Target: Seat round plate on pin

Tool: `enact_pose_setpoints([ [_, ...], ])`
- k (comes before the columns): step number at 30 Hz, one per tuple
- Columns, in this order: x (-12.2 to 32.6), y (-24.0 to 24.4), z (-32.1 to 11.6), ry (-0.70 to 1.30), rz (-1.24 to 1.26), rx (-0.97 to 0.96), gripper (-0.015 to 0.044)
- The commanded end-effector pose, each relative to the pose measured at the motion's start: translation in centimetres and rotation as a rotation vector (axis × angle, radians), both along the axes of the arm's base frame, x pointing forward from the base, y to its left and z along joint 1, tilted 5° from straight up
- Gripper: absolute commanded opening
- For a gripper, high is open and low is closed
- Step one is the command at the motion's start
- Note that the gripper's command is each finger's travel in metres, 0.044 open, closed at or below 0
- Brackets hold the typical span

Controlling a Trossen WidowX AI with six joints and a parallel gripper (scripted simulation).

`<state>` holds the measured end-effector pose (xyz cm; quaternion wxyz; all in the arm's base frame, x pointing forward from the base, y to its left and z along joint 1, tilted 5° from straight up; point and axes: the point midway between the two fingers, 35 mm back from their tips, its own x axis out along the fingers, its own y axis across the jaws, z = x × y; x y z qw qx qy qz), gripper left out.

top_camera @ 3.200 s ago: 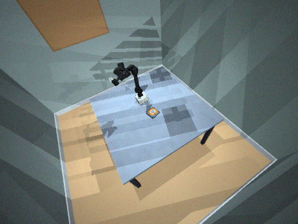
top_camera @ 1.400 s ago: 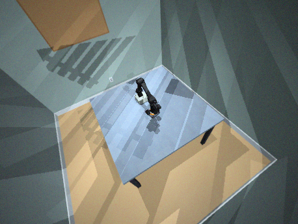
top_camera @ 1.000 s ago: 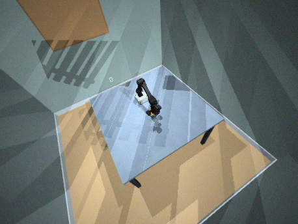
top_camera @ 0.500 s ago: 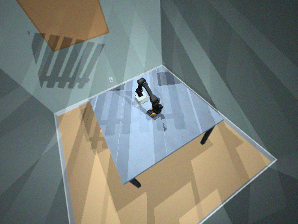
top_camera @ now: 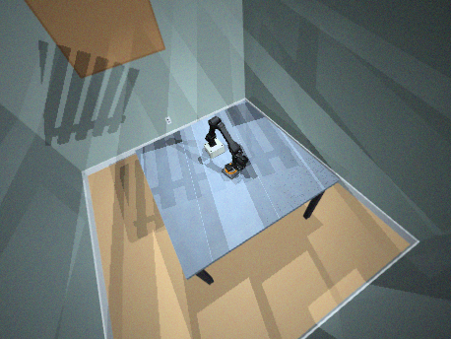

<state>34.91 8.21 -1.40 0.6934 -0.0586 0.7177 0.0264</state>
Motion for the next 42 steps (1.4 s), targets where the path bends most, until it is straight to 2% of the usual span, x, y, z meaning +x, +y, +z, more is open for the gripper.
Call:
enact_pose_setpoints([
  [1,-0.7,0.7,0.0,0.003,-0.003,0.006,0.0],
  [38,-4.1,1.7,0.3,0.006,-0.003,0.007,0.0],
  [42,-3.9,1.7,1.7,0.006,-0.003,0.007,0.0],
])
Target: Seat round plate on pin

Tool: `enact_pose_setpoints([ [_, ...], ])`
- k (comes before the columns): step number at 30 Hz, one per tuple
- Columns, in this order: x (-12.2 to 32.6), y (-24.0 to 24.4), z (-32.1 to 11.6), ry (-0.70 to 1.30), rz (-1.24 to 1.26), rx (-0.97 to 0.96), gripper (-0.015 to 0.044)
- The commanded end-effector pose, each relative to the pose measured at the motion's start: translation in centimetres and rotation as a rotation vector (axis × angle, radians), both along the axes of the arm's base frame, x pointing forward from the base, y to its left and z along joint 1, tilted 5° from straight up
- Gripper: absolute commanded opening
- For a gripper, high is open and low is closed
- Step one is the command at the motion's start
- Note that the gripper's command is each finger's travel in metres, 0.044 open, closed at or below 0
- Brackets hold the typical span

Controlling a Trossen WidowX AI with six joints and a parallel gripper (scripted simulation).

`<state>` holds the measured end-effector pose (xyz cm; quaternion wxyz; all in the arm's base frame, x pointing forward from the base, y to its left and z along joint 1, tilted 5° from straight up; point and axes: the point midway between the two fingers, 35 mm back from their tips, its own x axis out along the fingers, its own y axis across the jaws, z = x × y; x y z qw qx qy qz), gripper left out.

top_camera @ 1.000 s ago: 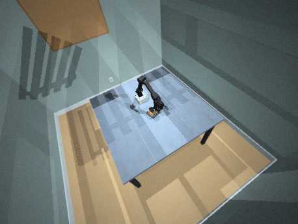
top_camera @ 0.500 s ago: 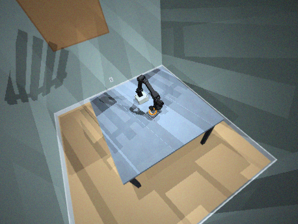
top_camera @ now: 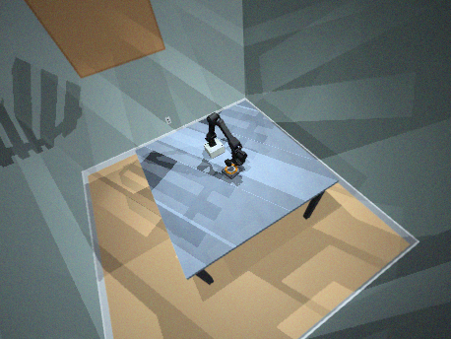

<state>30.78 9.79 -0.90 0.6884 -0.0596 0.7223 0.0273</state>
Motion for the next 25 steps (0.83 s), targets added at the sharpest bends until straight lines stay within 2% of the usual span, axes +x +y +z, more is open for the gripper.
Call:
enact_pose_setpoints([
  [1,0.2,0.2,1.9,-0.007,-0.005,0.008,0.0],
  [6,-0.1,0.0,4.2,-0.007,-0.005,0.008,0.0],
  [25,0.0,0.0,3.5,-0.008,-0.001,0.003,0.0],
])
